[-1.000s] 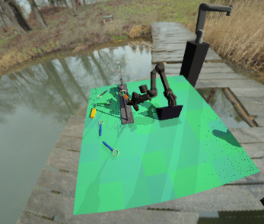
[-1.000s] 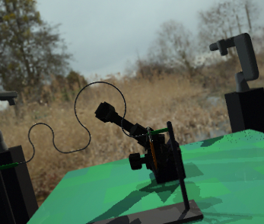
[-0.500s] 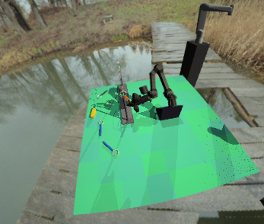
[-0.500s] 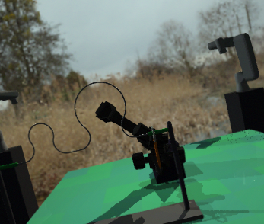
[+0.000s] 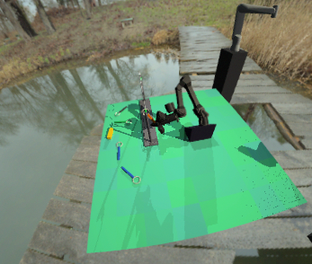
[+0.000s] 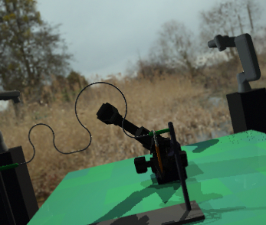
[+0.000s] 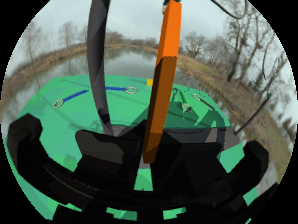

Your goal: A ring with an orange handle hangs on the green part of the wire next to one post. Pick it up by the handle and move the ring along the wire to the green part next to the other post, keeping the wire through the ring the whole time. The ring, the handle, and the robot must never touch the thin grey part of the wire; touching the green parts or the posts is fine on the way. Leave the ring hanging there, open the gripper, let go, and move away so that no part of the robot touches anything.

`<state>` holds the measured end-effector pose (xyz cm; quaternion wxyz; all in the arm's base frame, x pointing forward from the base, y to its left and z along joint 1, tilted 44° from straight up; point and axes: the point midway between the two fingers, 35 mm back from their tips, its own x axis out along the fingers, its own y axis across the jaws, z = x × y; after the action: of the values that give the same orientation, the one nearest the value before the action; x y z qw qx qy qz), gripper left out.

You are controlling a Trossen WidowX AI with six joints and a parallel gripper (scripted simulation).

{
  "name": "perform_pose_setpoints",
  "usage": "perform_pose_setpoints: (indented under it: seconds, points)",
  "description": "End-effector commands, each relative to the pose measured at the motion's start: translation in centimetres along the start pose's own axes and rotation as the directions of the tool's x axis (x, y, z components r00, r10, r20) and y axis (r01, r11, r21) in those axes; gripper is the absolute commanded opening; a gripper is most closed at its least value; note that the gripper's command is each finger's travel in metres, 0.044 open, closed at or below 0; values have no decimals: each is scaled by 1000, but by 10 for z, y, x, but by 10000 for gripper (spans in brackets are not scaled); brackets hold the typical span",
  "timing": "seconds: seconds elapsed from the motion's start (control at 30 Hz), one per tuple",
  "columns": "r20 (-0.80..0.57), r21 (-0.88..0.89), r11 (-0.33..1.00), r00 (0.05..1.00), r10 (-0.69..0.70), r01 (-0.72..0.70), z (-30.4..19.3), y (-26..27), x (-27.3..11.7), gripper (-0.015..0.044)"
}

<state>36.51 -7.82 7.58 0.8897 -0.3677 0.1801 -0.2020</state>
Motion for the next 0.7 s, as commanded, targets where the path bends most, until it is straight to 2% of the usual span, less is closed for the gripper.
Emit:
perform_pose_setpoints:
  seconds: [0.0, 0.47, 0.67]
  points:
    - [4, -4, 1000, 1000, 3, -3, -1, 0, 0, -150]
    - [4, -4, 1000, 1000, 3, -3, -1, 0, 0, -150]
    - [2, 0, 1000, 1000, 1, -1, 0, 0, 0, 7]
